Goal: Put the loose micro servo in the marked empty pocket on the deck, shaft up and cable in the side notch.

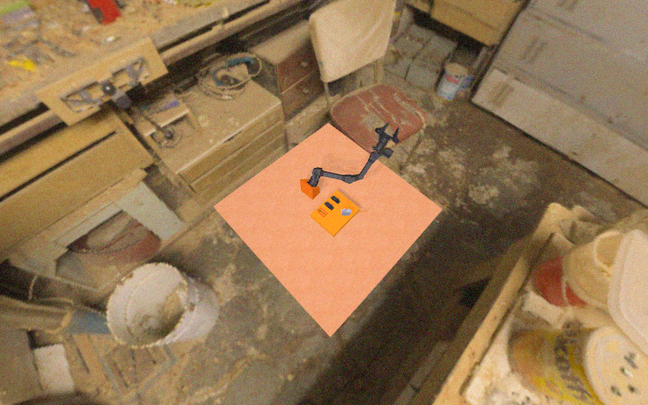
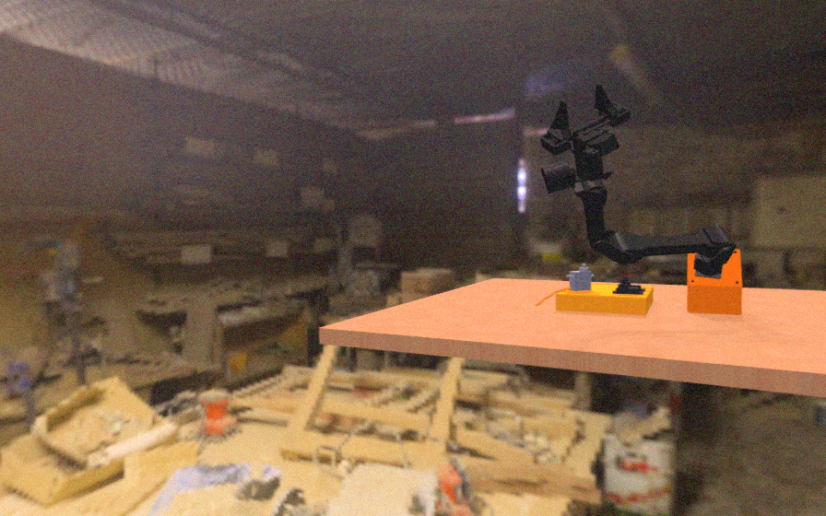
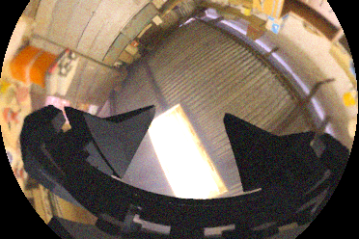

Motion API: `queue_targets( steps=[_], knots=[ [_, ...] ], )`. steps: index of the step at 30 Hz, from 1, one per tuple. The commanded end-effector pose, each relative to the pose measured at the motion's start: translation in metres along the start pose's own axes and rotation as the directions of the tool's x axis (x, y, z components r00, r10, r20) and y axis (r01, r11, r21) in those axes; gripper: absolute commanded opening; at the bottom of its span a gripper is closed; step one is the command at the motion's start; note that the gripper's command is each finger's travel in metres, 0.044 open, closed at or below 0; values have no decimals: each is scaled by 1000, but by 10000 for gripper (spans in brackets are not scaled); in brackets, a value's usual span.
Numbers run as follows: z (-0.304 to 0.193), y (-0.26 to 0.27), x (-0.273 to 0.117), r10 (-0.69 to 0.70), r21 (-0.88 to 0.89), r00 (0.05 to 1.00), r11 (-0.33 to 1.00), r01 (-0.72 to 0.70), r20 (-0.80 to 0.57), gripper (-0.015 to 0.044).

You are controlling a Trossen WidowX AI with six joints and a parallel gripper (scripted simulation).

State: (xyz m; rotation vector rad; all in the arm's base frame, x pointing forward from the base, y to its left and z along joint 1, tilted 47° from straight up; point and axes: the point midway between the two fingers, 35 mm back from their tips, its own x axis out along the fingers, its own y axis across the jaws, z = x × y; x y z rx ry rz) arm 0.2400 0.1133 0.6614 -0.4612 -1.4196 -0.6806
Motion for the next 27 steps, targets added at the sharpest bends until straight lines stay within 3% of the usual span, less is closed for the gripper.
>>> queue_targets(
  steps=[1,13,27],
  knots=[
    [1,-1,1,-2,1,1000,1000,2,-1,426],
    [33,-48,15,-121,80,993,990,119,11,440],
    [72,-147,34,-340,268,939,901,342,-56,440]
  ],
)
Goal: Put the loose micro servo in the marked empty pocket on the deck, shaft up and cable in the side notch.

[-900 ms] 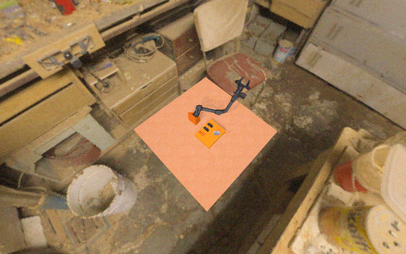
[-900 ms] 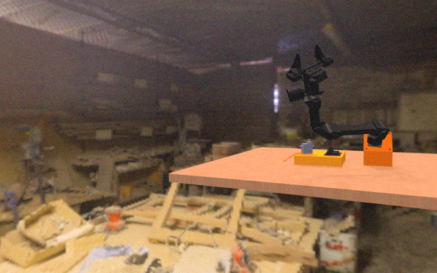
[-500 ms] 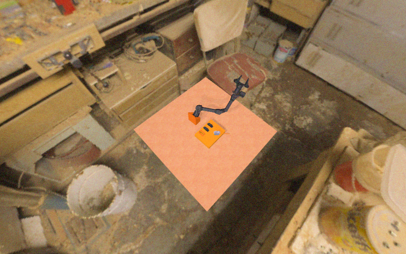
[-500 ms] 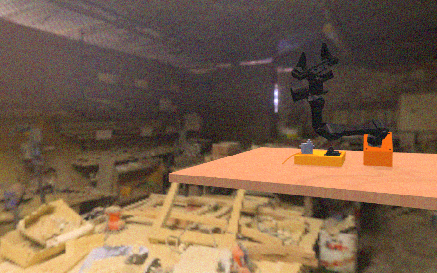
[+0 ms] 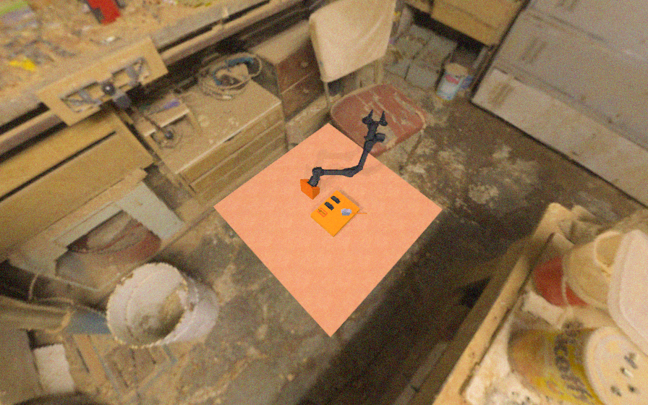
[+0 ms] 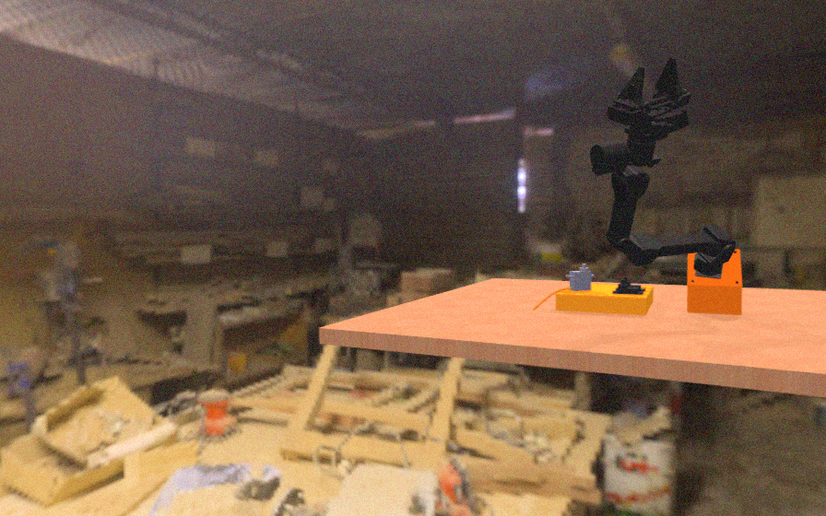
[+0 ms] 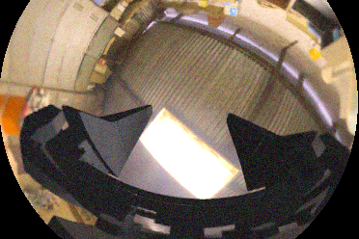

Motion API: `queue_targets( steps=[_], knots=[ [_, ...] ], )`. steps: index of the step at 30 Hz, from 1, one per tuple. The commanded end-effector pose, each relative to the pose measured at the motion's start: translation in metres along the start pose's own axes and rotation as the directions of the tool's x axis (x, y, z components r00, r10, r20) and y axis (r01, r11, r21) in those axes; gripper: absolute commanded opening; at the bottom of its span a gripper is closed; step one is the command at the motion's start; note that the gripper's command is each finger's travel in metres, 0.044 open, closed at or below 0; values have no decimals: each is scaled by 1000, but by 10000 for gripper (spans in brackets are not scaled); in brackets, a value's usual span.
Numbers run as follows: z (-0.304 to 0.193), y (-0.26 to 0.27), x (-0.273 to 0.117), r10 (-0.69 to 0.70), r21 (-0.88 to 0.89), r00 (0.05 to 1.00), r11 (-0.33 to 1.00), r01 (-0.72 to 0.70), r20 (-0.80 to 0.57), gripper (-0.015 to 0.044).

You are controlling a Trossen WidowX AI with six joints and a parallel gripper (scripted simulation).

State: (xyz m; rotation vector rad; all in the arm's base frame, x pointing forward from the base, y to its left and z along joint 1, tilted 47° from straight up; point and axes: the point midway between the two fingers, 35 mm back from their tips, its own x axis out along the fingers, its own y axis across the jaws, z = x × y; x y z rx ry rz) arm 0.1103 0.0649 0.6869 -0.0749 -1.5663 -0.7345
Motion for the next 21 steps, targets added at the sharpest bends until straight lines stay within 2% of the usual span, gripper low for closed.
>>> queue_targets(
  steps=[1,11,21],
  knots=[
    [15,-32,15,-88,64,996,994,89,-23,440],
    [31,-123,43,-309,228,941,915,333,-135,440],
    [13,-211,54,-469,332,826,760,558,-312,440]
  ],
)
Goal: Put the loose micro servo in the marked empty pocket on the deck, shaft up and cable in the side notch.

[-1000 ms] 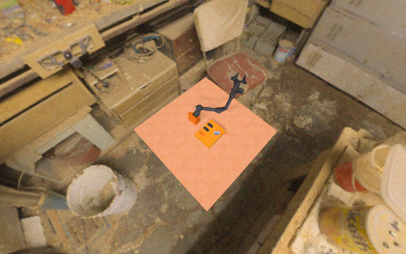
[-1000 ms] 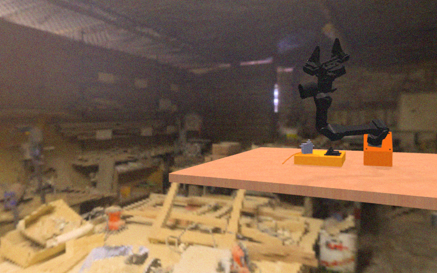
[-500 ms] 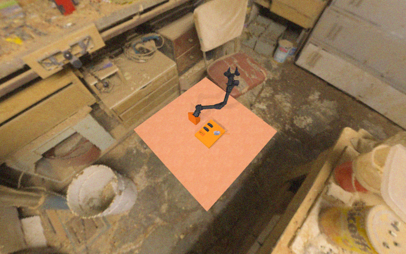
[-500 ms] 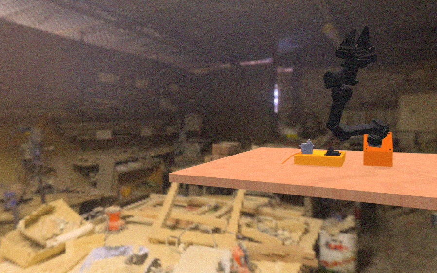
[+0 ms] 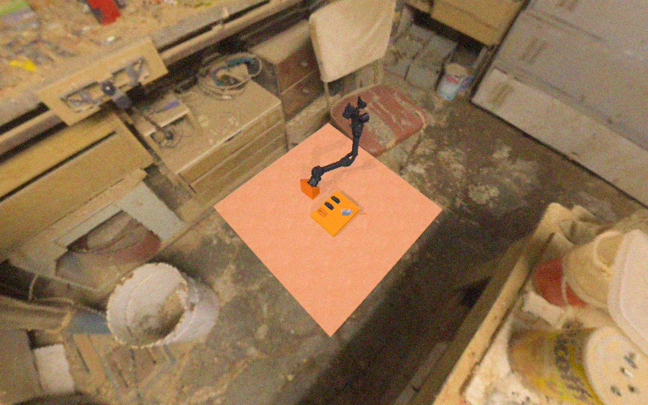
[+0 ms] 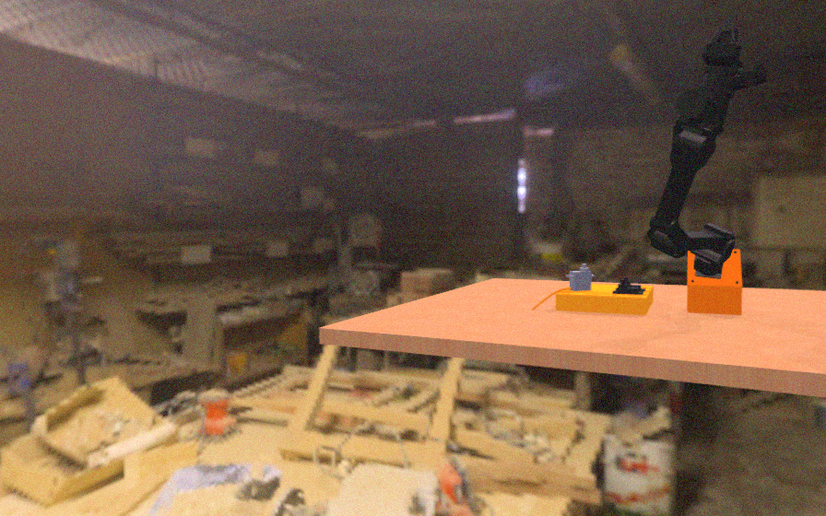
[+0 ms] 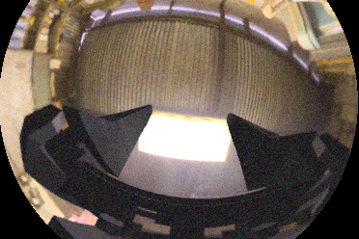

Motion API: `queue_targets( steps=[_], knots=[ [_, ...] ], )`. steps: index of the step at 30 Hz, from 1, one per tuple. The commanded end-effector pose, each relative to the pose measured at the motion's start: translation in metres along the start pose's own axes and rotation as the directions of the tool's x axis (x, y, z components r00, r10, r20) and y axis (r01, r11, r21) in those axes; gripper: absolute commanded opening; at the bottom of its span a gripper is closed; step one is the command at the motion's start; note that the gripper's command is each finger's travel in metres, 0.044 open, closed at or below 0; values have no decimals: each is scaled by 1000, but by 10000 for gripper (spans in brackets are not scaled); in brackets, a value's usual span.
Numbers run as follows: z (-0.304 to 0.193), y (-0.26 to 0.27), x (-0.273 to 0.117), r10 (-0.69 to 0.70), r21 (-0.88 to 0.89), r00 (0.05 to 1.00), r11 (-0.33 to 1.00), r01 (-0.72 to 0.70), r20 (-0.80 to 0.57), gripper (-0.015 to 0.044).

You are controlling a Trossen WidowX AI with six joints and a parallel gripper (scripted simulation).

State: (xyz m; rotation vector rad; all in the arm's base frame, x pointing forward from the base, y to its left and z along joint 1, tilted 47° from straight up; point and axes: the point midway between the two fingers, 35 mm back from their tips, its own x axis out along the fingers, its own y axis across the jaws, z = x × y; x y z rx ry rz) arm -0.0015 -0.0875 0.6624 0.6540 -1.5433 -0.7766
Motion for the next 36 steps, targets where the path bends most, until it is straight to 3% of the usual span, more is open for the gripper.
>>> queue_targets(
  steps=[1,11,36],
  knots=[
    [5,-32,20,-95,62,995,993,98,-43,440],
    [-7,-91,49,-250,139,952,951,275,-176,440],
    [-54,-189,68,-461,149,799,823,548,-387,440]
  ],
)
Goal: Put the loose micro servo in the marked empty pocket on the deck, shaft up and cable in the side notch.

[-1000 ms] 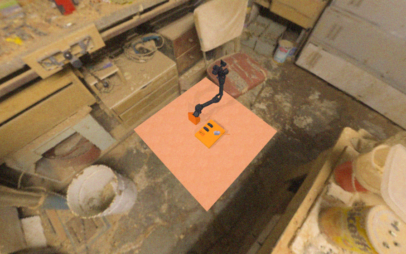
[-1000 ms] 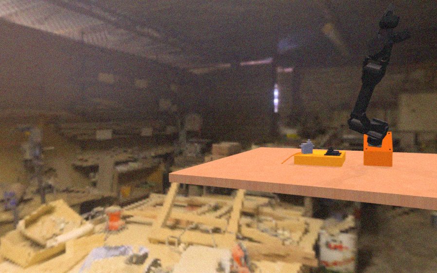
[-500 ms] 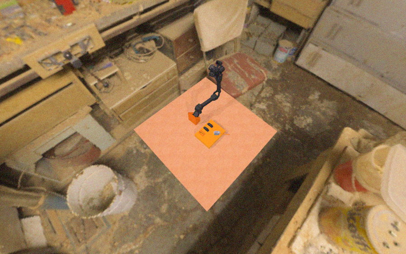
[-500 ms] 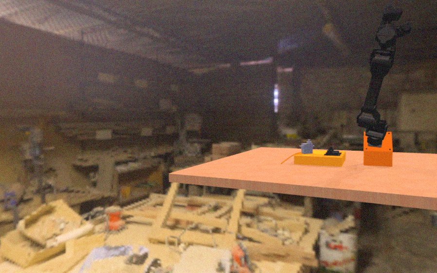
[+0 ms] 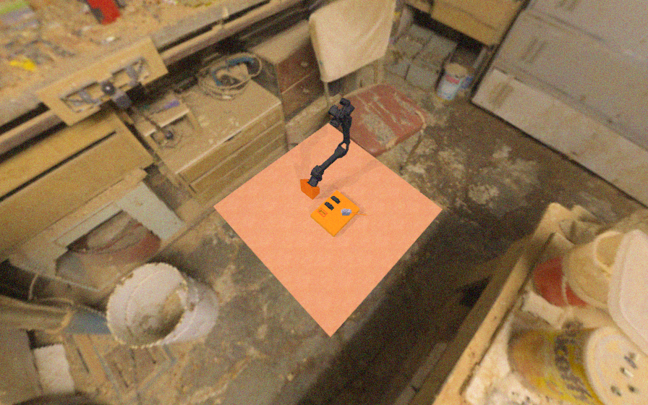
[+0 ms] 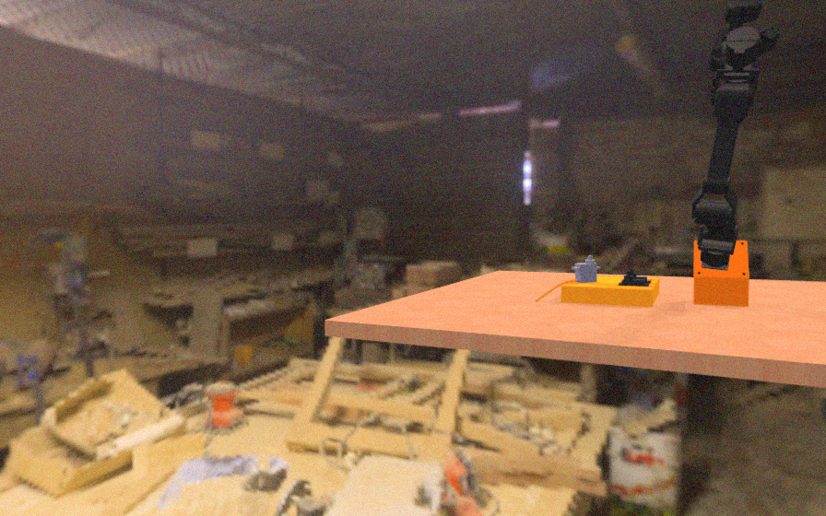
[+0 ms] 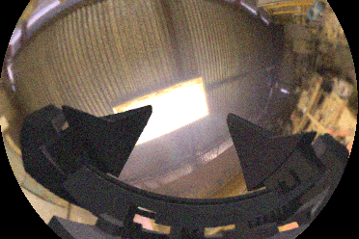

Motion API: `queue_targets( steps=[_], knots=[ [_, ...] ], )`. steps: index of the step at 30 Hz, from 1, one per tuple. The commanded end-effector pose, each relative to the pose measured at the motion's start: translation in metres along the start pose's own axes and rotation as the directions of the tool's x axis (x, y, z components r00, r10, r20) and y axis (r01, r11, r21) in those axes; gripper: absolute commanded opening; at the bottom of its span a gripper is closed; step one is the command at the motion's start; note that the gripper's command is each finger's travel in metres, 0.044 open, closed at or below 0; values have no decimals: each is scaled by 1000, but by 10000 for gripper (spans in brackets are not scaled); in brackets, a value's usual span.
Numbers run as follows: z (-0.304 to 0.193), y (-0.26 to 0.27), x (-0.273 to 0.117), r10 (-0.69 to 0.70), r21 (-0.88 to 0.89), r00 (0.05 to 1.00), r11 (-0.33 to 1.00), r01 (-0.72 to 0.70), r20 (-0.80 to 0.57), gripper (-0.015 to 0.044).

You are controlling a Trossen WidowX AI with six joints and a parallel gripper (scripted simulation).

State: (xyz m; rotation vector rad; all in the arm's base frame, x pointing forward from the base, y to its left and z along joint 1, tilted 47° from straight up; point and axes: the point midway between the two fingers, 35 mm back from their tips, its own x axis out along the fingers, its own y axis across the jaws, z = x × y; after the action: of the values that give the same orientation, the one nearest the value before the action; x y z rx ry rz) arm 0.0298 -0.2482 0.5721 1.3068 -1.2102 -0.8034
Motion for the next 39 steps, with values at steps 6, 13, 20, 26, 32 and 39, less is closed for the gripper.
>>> queue_targets(
  steps=[6,13,20,26,32,39],
  knots=[
    [-15,-48,34,-157,39,982,986,162,-107,440],
    [-32,-82,51,-259,30,950,963,269,-176,440],
    [-58,-120,65,-362,23,893,924,381,-269,440],
    [-83,-156,72,-454,12,820,873,488,-349,440],
    [-117,-202,74,-563,-28,699,787,616,-440,440],
    [-157,-253,66,-667,-95,534,667,739,-519,440]
  ],
)
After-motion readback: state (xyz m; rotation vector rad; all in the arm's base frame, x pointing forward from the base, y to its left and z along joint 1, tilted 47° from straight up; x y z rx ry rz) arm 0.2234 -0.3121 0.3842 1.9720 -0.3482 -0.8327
